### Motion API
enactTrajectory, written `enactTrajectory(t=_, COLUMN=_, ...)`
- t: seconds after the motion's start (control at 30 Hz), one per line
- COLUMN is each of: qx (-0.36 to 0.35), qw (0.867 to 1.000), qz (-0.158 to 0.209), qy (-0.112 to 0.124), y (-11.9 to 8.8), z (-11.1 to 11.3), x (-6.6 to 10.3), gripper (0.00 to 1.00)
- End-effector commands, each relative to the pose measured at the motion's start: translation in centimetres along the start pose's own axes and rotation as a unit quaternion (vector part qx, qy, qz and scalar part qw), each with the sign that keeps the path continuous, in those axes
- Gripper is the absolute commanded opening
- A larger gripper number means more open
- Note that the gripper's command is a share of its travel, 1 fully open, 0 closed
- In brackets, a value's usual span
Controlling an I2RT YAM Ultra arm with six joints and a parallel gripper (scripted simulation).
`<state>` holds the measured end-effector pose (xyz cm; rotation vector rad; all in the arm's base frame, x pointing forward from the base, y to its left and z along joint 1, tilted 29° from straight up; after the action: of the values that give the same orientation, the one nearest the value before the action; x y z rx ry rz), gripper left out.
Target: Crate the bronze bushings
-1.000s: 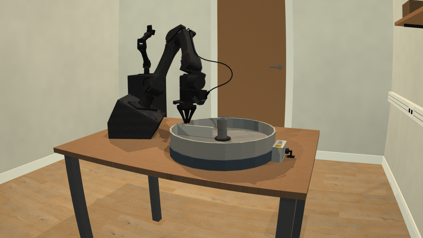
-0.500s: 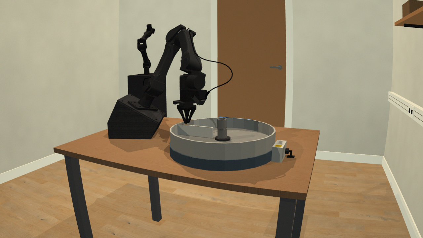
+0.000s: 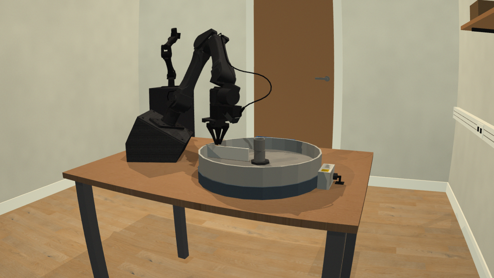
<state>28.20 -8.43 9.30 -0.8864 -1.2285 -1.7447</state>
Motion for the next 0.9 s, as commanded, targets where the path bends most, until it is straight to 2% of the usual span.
enactTrajectory(t=0.0, qx=0.006, qw=1.000, qz=-0.024, qy=-0.013, y=1.60, z=-0.31, x=1.07, gripper=0.13)
enactTrajectory(t=0.87, qx=0.006, qw=1.000, qz=-0.025, qy=-0.013, y=1.60, z=-0.31, x=1.07, gripper=0.13)
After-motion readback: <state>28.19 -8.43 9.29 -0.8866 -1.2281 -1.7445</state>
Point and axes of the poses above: the point where the finger pads meet when closed, its own x axis back along the fingers, its own z axis across the jaws, y = z × x, the point moved 1 cm from there along x, back along the fingers, and after that the axes turned 11 degrees about x, right-handed, at the moved point
